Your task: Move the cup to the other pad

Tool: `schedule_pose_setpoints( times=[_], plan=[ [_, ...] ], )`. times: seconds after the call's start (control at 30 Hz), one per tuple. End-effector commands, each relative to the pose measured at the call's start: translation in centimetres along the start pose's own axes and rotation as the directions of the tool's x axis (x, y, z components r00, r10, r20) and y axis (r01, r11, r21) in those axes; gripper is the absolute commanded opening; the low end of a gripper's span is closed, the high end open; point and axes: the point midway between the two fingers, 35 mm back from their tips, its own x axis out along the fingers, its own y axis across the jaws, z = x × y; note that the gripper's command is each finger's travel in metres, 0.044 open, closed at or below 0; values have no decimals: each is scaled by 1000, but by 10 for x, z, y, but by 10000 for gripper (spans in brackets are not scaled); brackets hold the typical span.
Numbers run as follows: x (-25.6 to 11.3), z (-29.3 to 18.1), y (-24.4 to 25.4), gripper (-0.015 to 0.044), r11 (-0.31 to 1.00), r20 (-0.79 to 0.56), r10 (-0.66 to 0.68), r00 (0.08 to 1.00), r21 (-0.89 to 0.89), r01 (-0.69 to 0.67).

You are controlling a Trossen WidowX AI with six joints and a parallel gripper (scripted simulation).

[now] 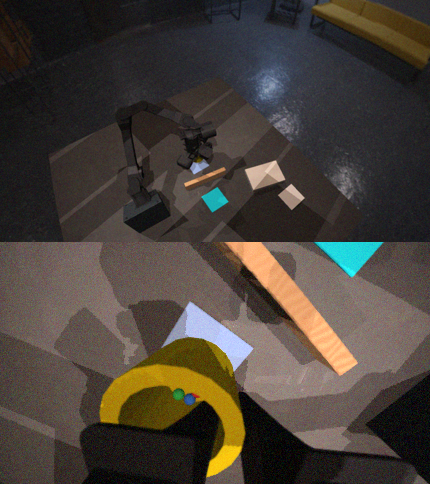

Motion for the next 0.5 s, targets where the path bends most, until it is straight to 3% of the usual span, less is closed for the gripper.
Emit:
schedule_pose_setpoints(
  times=[0.0, 0.47],
  plan=[
    [1, 10, -8, 0, 1000, 1, -5, 1000, 2, 5],
    [-2, 41, -32, 0, 1000, 3, -7, 1000, -1, 7]
  ],
)
